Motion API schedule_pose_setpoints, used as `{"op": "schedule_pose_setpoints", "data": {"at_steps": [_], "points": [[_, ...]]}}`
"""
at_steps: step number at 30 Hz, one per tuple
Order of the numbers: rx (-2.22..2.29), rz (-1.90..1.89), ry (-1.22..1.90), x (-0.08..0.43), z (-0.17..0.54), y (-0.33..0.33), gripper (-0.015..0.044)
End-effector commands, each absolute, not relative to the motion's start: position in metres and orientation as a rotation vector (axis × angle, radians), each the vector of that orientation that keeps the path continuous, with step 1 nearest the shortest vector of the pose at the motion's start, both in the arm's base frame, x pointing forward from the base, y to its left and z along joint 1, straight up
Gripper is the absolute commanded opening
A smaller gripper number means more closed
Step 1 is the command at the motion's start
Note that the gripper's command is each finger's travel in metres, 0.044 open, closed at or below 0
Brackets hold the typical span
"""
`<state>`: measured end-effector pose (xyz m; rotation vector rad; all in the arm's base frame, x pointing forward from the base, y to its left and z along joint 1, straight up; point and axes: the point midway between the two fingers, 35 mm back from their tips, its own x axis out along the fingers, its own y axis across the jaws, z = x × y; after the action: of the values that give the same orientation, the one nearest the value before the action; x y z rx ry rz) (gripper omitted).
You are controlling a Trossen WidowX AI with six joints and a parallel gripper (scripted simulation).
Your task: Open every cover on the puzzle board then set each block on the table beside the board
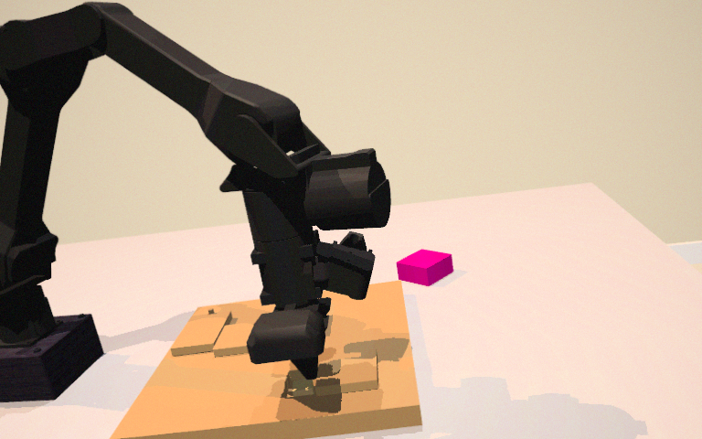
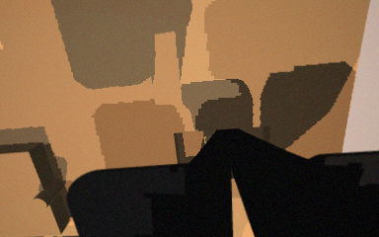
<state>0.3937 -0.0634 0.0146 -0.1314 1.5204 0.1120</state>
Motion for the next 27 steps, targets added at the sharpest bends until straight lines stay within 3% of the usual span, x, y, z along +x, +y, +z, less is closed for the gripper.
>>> {"op": "schedule_pose_setpoints", "data": {"at_steps": [1,27], "points": [[-0.124,0.112,1.527,0.398,0.012,-0.062,0.0000],[-0.124,0.113,1.525,0.423,0.012,-0.057,0.0000]]}}
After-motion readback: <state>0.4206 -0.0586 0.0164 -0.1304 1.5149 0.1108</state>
